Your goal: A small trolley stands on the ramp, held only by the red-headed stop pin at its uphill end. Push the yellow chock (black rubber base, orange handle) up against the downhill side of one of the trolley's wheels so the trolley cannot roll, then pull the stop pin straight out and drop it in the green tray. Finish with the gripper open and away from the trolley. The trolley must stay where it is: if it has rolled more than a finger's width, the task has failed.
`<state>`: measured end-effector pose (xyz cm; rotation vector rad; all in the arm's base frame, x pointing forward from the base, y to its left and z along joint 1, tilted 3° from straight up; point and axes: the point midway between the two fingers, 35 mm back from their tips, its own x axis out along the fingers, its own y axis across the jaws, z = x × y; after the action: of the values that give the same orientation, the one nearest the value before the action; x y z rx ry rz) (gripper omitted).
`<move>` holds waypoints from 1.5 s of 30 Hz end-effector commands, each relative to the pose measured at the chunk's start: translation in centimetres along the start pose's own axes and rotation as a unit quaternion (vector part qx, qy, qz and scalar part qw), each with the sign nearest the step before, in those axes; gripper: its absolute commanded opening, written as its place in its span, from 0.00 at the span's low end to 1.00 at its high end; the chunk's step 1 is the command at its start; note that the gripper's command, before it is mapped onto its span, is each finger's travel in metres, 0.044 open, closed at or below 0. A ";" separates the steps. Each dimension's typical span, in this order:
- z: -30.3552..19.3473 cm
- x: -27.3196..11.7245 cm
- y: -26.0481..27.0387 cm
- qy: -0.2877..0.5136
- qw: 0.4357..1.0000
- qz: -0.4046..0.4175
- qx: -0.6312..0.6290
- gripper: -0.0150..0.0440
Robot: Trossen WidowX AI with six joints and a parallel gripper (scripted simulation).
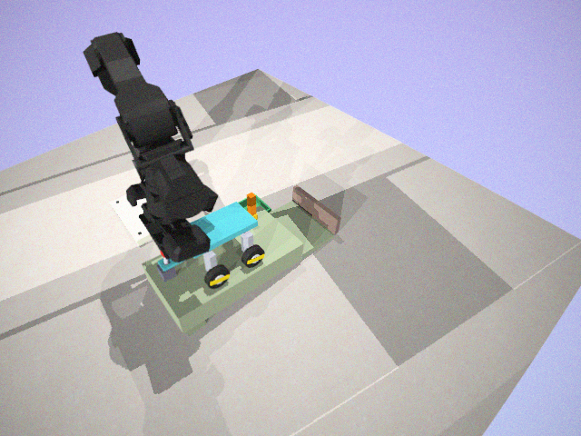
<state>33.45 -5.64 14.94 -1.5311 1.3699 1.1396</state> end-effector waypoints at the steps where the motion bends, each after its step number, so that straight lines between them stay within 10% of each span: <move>1: -0.1 -0.5 0.0 0.002 1.000 -0.001 0.001 0.25; 45: -0.5 -3.5 0.0 0.001 1.000 -0.001 0.001 0.25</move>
<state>33.39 -4.95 18.12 -1.5315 1.3633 1.1443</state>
